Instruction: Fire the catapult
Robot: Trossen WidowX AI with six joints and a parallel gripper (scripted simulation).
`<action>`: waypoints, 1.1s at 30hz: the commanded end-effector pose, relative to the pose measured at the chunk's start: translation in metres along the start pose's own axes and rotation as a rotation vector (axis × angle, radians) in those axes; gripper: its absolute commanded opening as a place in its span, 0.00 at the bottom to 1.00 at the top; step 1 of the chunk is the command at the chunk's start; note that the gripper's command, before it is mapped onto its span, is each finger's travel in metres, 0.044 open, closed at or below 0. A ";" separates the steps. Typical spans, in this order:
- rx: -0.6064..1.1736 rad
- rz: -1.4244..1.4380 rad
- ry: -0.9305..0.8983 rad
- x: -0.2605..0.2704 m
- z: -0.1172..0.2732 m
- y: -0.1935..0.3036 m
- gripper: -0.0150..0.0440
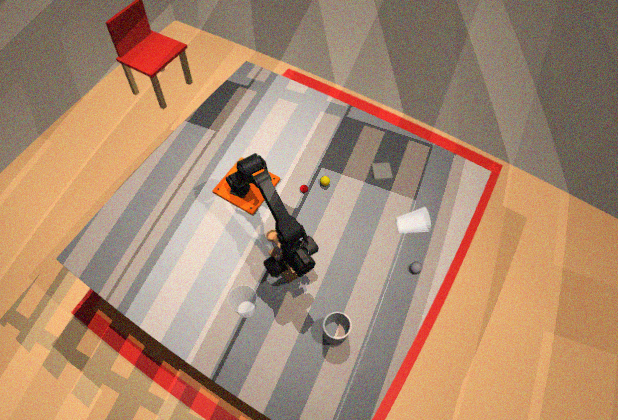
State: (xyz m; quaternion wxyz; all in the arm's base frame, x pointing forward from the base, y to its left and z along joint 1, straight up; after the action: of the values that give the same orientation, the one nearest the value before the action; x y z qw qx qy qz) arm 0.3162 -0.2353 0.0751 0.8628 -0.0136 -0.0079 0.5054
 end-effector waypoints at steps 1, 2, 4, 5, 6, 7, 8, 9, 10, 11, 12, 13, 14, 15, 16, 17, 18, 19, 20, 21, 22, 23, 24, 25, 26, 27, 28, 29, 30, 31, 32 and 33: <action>-0.005 0.000 0.001 0.000 0.002 -0.001 0.30; -0.005 0.000 0.001 0.000 0.002 -0.001 0.34; -0.005 0.000 0.001 0.000 0.002 -0.001 0.43; -0.005 0.000 0.001 0.000 0.002 -0.001 0.48; -0.005 0.000 0.001 0.000 0.002 -0.001 0.52; -0.005 0.000 0.001 0.000 0.002 -0.001 0.57; -0.005 0.000 0.001 0.000 0.002 -0.001 0.61; -0.005 0.000 0.001 0.000 0.002 -0.001 0.65; -0.005 0.000 0.001 0.000 0.002 -0.001 0.70; -0.005 0.000 0.001 0.000 0.002 -0.001 0.74; -0.005 0.000 0.001 0.000 0.002 -0.001 0.79; -0.005 0.000 0.001 0.000 0.002 -0.001 0.83; -0.005 0.000 0.001 0.000 0.003 -0.001 0.88; -0.005 0.000 0.001 0.000 0.009 -0.002 0.92; -0.004 0.000 0.001 0.000 0.019 -0.003 0.97; -0.004 0.000 0.001 -0.001 0.032 -0.004 1.00; -0.004 0.000 0.000 -0.001 0.045 -0.005 1.00; -0.003 0.000 0.000 -0.001 0.057 -0.005 1.00; -0.003 0.000 0.000 -0.001 0.070 -0.004 1.00; -0.002 0.000 0.000 0.000 0.083 -0.002 1.00; -0.002 0.000 0.000 0.000 0.093 -0.001 1.00; -0.002 0.000 0.000 0.000 0.099 0.000 1.00; -0.001 0.000 0.000 0.000 0.100 0.001 1.00; -0.001 0.000 0.000 0.000 0.100 0.001 1.00; -0.004 -0.001 0.001 0.000 0.089 -0.002 1.00; -0.004 -0.001 0.001 0.000 0.089 -0.002 1.00; -0.004 -0.001 0.001 0.000 0.089 -0.002 1.00; -0.004 -0.001 0.001 0.000 0.089 -0.002 1.00; -0.006 -0.001 0.001 0.000 0.091 -0.002 1.00; -0.013 -0.001 0.002 0.000 0.098 -0.001 1.00; -0.023 -0.001 0.003 0.000 0.109 -0.001 1.00; -0.037 -0.001 0.005 0.000 0.123 0.001 1.00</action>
State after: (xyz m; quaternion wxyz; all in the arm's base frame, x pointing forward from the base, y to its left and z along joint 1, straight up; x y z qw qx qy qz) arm 0.3123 -0.2328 0.1706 0.8630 -0.0083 -0.0056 0.5051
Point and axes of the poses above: the point midway between the two fingers, 35 mm back from their tips, its own z axis back along the fingers, its own x axis across the jaws, y = z × x, the point moved 1 cm from there along z, back along the fingers, and after that the axes turned 7 degrees about z, right-handed, at the moved point
